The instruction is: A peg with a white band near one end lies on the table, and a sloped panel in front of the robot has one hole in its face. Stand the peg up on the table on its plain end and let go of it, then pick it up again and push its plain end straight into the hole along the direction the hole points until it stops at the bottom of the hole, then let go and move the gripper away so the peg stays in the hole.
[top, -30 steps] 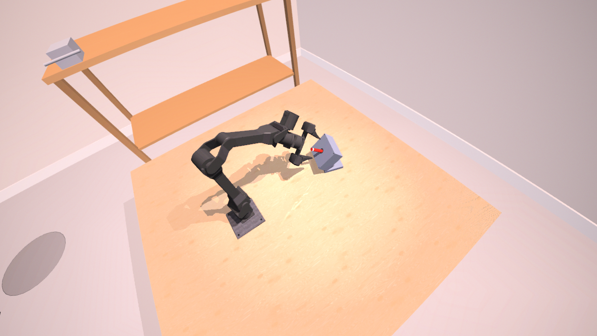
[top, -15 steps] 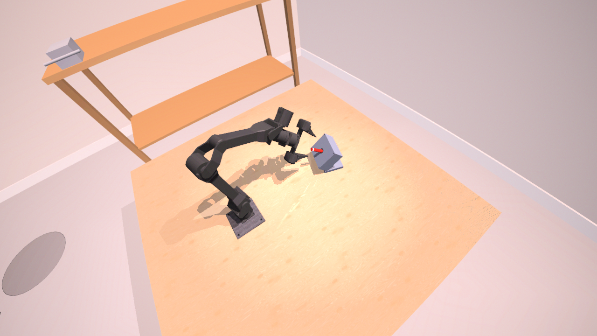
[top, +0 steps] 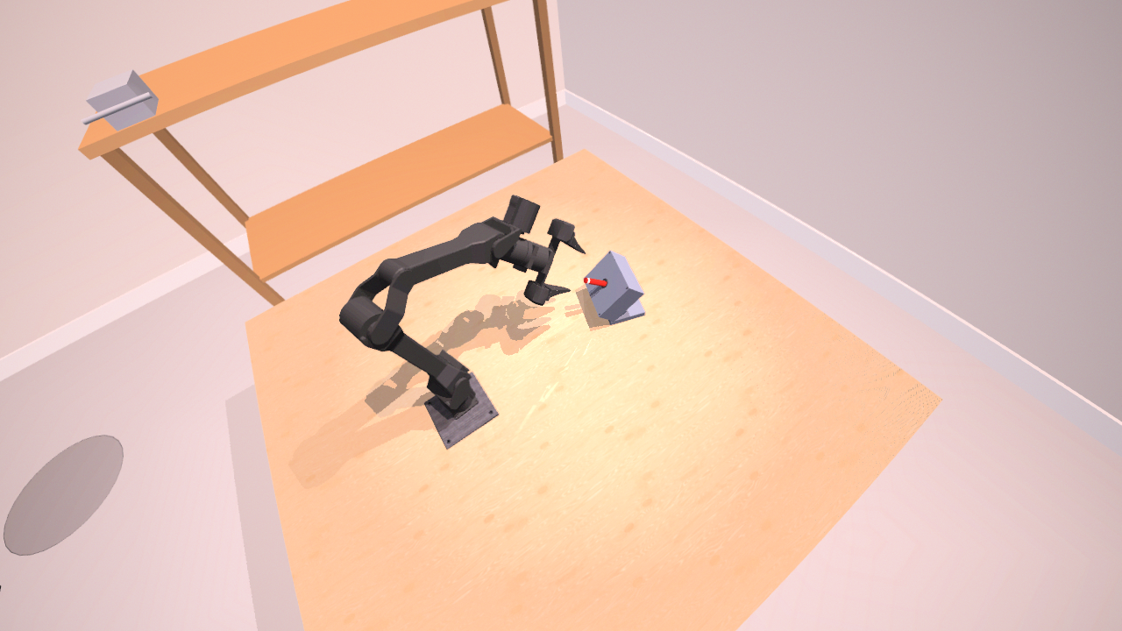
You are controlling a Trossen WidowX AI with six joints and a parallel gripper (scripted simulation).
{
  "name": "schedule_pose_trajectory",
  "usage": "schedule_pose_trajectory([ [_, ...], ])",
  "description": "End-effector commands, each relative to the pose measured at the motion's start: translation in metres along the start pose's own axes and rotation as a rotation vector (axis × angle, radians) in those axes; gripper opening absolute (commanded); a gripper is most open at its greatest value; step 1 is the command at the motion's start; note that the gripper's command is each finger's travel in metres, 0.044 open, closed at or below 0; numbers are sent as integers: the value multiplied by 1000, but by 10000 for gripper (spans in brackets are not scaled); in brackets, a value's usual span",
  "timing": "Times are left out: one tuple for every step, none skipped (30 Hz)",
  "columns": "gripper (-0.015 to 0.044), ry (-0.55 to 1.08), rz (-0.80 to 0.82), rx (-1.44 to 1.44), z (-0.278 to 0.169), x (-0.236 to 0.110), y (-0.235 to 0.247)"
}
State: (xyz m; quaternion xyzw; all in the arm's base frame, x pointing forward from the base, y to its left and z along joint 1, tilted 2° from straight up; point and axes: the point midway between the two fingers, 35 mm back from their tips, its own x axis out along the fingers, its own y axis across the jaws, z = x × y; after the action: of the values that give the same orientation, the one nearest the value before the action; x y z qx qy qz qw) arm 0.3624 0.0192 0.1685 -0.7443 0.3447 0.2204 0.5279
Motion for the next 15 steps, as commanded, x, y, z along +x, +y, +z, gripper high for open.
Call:
schedule_pose_trajectory([
  [440,1,-1,4,0,-8,-1],
  [440,1,-1,4,0,-9,0],
  [440,1,-1,4,0,-11,0],
  [440,1,-1,3,0,-13,0],
  [440,1,-1,3,0,-15,0],
  [440,1,-1,3,0,-17,0],
  [440,1,-1,3,0,-17,0],
  [440,1,-1,3,0,-18,0],
  [440,0,0,3,0,-20,0],
  [440,0,0,3,0,-22,0],
  [440,0,0,3,0,-24,0],
  [440,0,0,3,0,-26,0],
  [440,0,0,2,0,-28,0],
  [440,0,0,2,0,-30,0],
  [440,0,0,2,0,-31,1],
])
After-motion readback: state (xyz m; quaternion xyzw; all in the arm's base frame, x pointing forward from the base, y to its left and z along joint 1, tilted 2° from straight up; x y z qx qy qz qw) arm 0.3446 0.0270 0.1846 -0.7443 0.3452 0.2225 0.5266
